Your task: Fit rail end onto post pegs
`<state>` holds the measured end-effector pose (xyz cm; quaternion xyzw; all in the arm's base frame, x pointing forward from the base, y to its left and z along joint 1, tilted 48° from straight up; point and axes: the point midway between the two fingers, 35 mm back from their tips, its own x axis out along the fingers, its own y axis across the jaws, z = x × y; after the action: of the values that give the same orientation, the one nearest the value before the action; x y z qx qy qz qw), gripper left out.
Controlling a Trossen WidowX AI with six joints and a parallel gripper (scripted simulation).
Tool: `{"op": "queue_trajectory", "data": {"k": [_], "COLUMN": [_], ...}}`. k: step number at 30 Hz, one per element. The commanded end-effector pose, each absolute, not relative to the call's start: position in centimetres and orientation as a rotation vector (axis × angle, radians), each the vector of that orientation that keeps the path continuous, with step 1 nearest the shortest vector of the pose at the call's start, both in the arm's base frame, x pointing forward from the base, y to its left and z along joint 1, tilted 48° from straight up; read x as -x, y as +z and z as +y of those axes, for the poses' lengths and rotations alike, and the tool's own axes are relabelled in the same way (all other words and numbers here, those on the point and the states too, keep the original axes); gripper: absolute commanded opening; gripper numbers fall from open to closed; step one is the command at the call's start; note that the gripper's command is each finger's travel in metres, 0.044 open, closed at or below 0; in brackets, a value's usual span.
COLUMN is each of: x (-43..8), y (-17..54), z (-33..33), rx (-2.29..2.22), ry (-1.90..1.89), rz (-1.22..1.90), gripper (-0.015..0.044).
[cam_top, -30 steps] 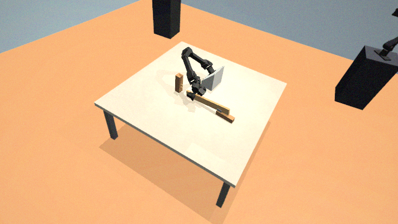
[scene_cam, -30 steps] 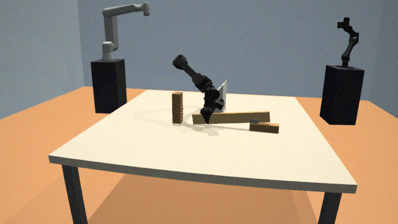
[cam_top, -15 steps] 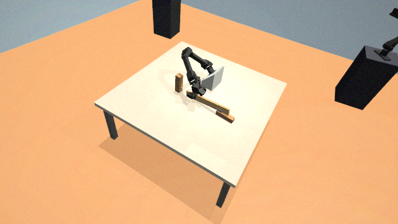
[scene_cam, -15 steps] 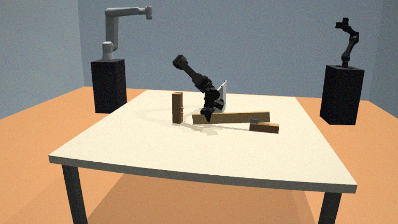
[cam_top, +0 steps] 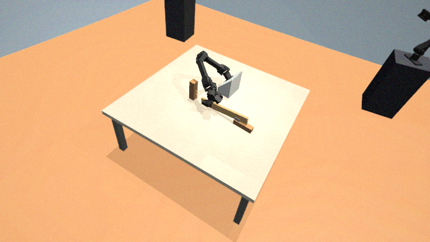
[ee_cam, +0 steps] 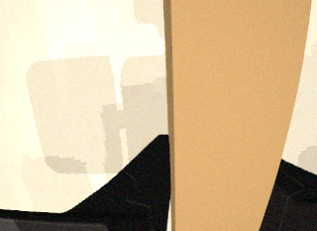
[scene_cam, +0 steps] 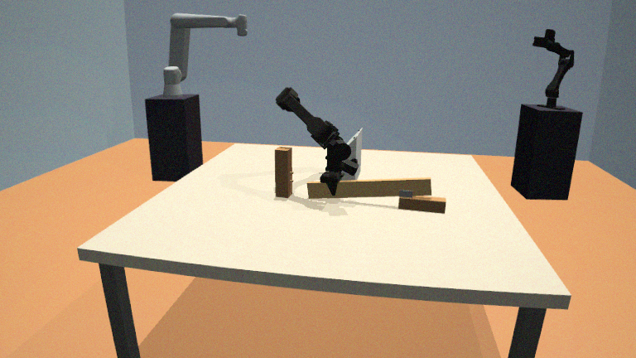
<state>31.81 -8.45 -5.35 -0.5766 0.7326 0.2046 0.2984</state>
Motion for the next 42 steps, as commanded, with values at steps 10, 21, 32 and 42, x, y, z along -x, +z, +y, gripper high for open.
{"op": "queue_trajectory", "data": {"k": [10, 21, 32, 42], "x": [-31.9, -32.1, -32.3, -32.4], "y": [-5.0, -4.6, -4.3, -3.9], "z": [-8.1, -7.7, -7.3, -7.0], "rx": [1.536, 1.536, 1.536, 1.536], "ry": [0.542, 0.542, 0.542, 0.543], "rz": [1.948, 1.948, 1.947, 1.947], "gripper": [0.0, 0.0, 0.0, 0.0]}}
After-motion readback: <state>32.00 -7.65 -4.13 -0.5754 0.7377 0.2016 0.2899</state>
